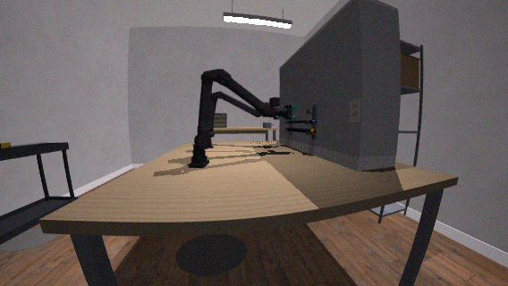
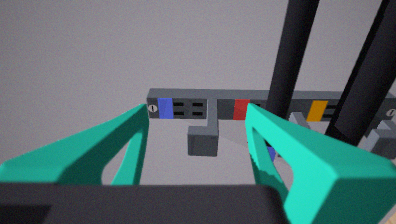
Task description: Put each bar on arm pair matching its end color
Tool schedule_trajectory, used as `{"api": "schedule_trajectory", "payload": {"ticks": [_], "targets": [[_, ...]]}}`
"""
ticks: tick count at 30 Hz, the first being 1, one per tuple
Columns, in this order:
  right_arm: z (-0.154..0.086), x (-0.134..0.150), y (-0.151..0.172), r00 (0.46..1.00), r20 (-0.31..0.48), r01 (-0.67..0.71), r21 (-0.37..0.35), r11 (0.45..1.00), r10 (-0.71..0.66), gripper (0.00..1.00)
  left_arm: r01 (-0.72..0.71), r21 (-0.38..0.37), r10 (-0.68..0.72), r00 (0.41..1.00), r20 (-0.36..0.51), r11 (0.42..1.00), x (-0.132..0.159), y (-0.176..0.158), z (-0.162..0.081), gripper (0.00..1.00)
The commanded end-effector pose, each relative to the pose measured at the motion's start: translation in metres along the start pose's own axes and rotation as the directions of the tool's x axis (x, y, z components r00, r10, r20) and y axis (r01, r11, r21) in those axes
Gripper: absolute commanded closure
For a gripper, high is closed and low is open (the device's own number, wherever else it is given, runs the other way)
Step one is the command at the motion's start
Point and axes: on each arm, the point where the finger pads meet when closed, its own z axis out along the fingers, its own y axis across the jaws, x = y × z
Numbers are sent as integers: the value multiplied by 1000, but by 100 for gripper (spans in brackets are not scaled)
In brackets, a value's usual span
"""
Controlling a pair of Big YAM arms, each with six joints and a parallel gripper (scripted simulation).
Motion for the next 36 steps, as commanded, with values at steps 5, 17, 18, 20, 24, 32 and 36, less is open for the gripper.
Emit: {"api": "schedule_trajectory", "payload": {"ticks": [5,17,18,20,24,32,36], "targets": [[5,1,5,1000,-5,-28,21,999,28,44,28,-27,-28,1000,-10,999,10,0,2,44],[6,0,10,1000,-5,-28,19,999,28,46,26,-19,-26,1000,-10,999,11,-4,2,46],[6,0,10,1000,-5,-28,19,999,28,46,26,-19,-26,1000,-10,999,11,-4,2,46],[6,0,10,1000,-5,-28,19,999,28,46,26,-18,-26,1000,-10,1000,11,-4,2,46],[6,0,10,1000,-5,-28,19,999,28,46,25,-16,-25,1000,-10,1000,11,-4,2,46],[6,0,15,1000,-5,-29,20,999,29,46,25,-16,-25,1000,-10,1000,11,-9,1,46],[6,-1,19,1000,-4,-30,21,999,30,46,26,-16,-26,1000,-10,1000,11,-13,1,46]]}}
